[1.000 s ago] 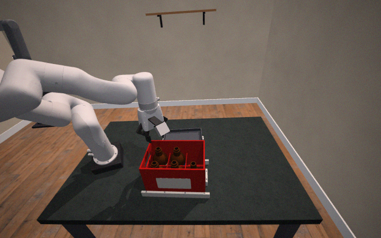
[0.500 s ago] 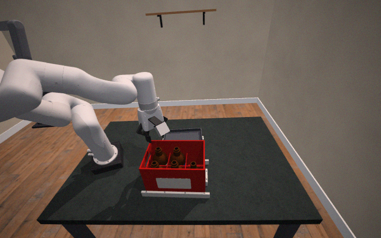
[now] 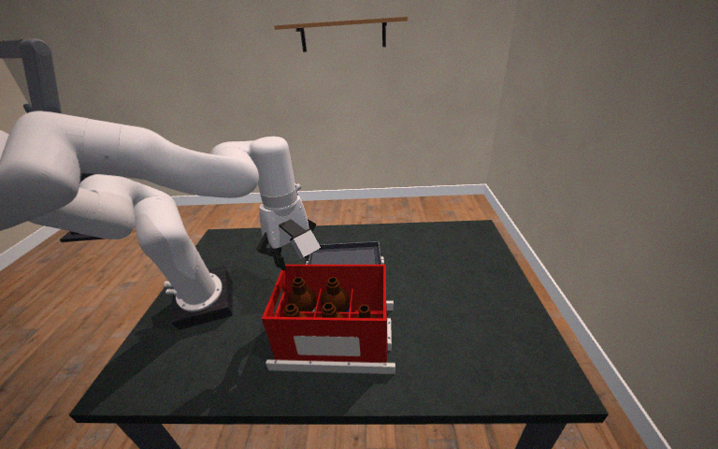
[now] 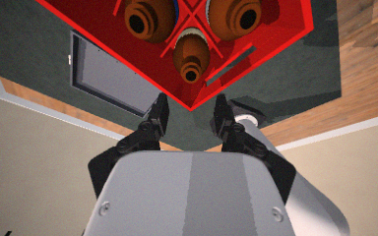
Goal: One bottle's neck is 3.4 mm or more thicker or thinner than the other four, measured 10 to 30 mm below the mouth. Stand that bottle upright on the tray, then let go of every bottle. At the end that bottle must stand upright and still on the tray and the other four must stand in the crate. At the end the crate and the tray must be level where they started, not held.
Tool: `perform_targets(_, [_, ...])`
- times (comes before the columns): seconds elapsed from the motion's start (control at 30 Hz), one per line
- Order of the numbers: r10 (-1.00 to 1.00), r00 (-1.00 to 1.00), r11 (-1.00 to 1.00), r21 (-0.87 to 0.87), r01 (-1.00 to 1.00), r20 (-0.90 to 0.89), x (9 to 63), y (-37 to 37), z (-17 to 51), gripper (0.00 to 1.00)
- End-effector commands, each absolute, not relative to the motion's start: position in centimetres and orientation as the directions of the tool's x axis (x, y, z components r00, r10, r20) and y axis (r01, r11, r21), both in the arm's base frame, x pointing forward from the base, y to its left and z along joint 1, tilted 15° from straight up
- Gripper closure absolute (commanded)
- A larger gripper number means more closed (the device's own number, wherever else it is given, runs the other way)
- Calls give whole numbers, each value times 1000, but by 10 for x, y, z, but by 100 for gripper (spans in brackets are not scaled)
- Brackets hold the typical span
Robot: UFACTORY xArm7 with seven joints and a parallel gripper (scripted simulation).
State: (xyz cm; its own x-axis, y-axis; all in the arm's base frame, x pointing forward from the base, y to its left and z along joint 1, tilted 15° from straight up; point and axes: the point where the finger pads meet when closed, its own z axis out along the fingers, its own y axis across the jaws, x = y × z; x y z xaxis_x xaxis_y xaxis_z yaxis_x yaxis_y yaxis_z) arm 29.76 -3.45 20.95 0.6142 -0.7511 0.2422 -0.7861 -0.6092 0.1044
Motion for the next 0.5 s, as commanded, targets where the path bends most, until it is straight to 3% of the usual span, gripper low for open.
perform_targets(0.0, [-751, 614, -610, 102, -786, 244, 299, -34, 210, 35])
perform_targets(0.47, [-751, 614, -610, 102, -786, 244, 300, -38, 198, 35])
